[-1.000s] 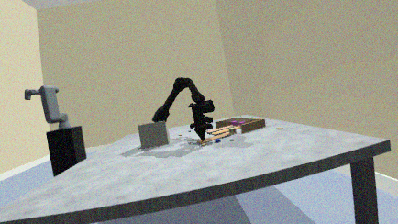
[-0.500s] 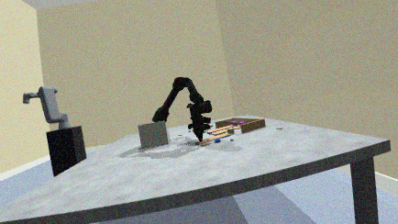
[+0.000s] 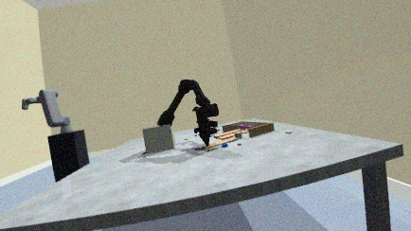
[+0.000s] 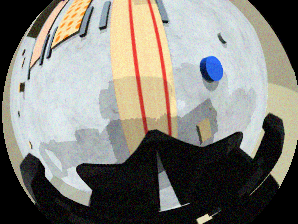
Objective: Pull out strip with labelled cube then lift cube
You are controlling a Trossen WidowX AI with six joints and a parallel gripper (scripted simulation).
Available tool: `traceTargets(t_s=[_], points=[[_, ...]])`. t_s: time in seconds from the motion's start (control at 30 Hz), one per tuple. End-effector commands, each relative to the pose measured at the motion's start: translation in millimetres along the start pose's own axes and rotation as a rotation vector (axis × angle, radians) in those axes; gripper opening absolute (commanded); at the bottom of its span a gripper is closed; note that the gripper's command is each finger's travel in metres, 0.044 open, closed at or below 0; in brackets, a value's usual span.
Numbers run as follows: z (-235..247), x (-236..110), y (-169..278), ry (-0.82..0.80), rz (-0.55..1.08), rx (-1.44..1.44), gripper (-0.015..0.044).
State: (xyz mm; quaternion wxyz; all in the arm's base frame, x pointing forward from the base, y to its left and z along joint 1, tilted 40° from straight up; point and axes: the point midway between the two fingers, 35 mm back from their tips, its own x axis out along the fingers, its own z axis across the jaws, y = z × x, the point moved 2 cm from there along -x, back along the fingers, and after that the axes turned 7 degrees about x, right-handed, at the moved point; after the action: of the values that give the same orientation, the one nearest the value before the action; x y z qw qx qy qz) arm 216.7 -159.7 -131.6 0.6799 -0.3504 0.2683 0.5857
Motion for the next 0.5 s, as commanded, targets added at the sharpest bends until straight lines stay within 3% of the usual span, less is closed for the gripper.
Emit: traceTargets(t_s=[0.0, 0.23, 0.4, 0.47], points=[[3, 6, 8, -0.012, 0.029, 0.009, 0.0000], [3, 6, 8, -0.012, 0.029, 0.009, 0.0000], [-2, -40, -3, -0.010, 0.028, 0.008, 0.0000], [-2, -43, -3, -0.011, 0.029, 0.009, 0.0000]])
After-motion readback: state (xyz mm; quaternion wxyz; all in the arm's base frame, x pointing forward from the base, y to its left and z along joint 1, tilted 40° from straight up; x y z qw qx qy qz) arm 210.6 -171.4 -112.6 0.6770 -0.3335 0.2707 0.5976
